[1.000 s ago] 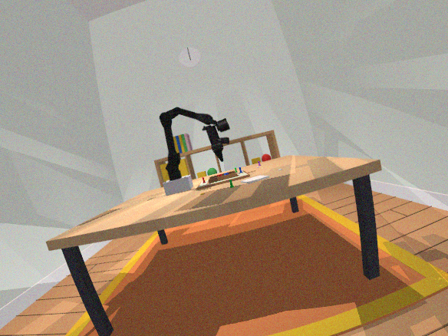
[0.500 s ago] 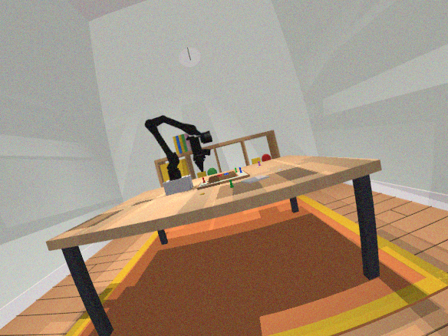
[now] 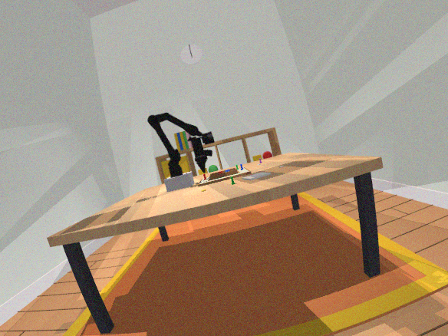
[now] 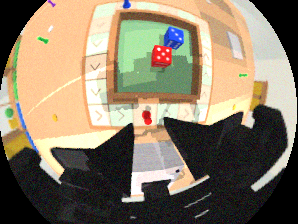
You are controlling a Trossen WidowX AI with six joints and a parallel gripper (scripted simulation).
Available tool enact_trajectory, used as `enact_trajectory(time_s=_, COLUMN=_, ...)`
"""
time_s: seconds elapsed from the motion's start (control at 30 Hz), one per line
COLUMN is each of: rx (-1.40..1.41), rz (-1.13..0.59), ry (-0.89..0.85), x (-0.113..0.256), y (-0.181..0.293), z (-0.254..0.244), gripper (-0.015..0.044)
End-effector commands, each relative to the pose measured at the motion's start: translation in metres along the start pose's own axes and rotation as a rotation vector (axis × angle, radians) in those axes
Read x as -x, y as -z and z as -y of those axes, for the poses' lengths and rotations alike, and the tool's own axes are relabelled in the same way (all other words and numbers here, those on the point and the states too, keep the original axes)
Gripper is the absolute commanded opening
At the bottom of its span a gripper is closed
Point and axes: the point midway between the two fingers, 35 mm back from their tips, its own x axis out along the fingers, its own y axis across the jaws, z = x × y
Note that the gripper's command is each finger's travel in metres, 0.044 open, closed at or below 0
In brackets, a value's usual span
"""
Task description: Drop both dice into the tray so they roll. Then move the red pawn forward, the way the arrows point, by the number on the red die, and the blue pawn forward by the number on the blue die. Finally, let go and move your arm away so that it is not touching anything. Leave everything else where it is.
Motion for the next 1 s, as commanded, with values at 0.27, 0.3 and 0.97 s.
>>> enact_trajectory(time_s=0.27, rx=-0.003, rz=-0.007, ry=0.005, x=-0.021, y=0.002, z=0.001, gripper=0.0200)
enact_trajectory(time_s=0.3, rx=-0.003, rz=-0.007, ry=0.005, x=-0.022, y=0.002, z=0.001, gripper=0.0200)
enact_trajectory(time_s=0.97, rx=-0.003, rz=-0.007, ry=0.005, x=-0.034, y=0.004, z=0.001, gripper=0.0029)
